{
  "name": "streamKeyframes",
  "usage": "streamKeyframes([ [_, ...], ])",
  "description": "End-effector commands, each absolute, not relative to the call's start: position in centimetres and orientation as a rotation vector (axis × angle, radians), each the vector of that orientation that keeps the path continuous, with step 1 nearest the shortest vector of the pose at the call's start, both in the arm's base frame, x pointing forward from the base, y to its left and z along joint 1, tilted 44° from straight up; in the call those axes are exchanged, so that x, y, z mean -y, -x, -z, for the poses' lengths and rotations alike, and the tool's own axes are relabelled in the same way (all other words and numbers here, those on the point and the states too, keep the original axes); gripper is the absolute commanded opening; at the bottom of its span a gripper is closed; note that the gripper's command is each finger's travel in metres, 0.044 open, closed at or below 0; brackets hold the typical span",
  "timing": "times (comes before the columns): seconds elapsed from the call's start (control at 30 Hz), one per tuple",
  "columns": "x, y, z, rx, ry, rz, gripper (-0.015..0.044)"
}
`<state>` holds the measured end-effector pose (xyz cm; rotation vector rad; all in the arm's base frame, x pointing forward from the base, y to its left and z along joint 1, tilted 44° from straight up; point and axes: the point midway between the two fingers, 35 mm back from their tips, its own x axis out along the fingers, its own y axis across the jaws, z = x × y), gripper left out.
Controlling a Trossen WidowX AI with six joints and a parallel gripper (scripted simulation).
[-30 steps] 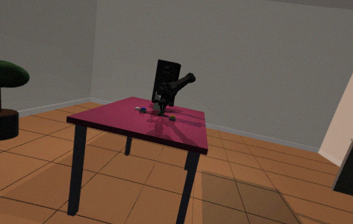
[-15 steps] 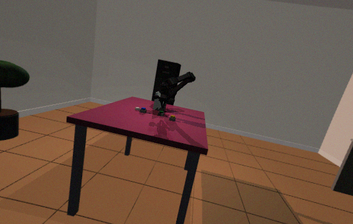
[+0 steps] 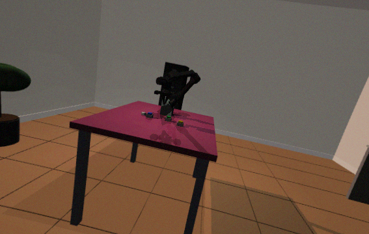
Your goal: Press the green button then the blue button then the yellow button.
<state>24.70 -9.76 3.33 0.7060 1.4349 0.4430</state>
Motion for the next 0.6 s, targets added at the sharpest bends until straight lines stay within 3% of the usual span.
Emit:
streamKeyframes([
  [0.0, 13.5, -24.2, 0.3, -1.444, -0.716, -0.438, 0.002],
  [0.27, 17.0, -23.2, 4.4, -1.442, -0.717, -0.443, 0.002],
  [0.57, 12.9, -23.9, 8.9, -1.441, -0.719, -0.445, 0.002],
])
